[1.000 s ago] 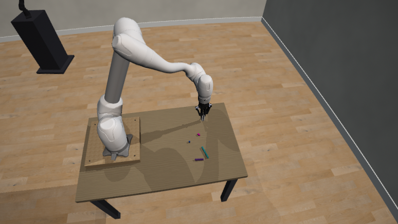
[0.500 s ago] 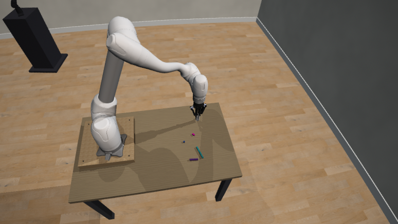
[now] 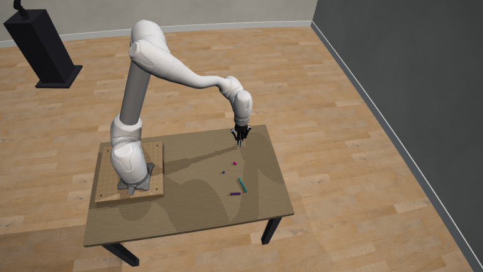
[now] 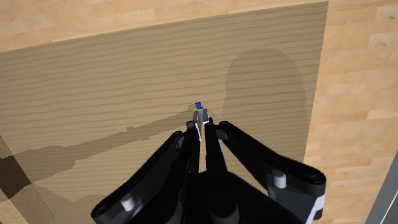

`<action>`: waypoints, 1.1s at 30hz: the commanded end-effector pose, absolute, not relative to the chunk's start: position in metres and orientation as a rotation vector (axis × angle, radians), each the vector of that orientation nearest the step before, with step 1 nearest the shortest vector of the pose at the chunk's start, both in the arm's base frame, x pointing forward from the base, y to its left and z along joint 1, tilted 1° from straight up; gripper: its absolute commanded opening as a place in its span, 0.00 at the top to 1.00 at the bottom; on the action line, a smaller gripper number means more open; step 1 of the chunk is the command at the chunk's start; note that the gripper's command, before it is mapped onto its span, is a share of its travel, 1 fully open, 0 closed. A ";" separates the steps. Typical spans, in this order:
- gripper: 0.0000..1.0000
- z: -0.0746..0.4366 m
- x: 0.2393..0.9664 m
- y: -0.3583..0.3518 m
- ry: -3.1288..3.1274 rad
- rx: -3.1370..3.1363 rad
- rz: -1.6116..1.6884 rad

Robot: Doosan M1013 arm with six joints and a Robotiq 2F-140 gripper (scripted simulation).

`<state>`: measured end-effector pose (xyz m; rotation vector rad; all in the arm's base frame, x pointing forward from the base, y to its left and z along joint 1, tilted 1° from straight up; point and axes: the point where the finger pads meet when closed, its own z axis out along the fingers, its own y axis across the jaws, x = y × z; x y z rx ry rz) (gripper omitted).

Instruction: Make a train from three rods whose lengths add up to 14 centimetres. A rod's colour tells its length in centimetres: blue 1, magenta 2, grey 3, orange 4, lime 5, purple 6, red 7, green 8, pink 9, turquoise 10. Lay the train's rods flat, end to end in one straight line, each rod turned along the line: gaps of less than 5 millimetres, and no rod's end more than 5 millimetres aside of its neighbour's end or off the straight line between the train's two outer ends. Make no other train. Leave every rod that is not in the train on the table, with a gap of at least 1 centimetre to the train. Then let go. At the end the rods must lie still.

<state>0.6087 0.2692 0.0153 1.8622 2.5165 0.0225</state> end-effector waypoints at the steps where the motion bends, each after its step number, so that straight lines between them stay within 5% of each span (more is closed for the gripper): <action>1: 0.97 0.010 0.607 0.268 2.518 1.858 0.014; 33: 0.97 0.010 0.605 0.263 2.521 1.853 0.014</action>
